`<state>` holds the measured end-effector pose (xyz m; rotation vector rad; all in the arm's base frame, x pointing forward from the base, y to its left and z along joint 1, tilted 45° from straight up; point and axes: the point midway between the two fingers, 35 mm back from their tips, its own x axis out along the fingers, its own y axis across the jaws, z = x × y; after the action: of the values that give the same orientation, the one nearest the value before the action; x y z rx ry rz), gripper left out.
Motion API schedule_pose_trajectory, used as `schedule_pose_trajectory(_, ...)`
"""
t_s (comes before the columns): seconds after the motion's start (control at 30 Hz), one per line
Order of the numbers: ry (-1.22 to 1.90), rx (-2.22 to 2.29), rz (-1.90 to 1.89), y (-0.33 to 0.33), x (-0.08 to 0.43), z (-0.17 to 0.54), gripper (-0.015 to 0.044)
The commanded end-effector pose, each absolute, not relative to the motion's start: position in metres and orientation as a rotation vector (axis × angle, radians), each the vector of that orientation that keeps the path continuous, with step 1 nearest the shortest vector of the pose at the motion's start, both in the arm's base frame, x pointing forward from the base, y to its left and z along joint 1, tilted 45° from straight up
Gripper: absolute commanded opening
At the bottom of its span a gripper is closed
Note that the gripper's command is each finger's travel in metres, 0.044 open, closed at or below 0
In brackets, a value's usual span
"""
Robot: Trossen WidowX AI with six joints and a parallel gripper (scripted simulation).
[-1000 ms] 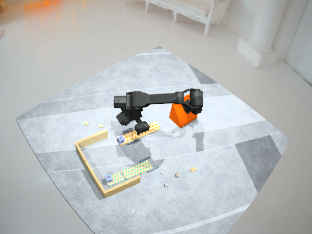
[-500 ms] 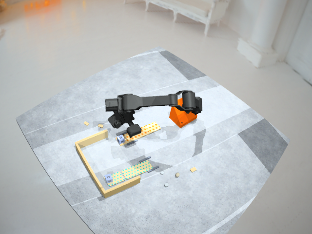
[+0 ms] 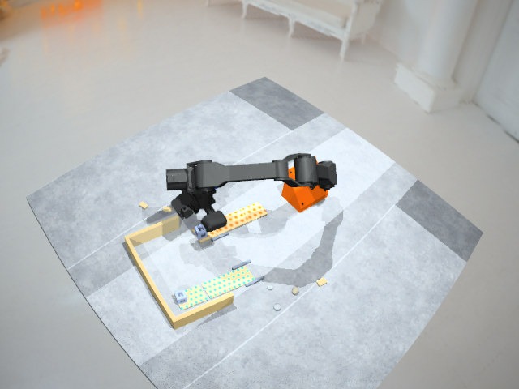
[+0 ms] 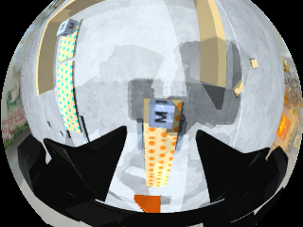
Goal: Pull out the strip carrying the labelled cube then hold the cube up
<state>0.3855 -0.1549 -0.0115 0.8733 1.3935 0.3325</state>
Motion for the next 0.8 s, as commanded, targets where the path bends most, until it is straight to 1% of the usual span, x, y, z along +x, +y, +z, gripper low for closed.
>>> schedule_pose_trajectory(0.0,1.388,0.876,0.333,-0.152,0.39,-0.015,0.0256)
schedule_pose_trajectory(0.03,1.388,0.876,0.333,-0.151,0.391,-0.016,0.025)
schedule_pose_trajectory(0.77,1.387,0.877,0.334,-0.126,0.398,-0.041,0.025)
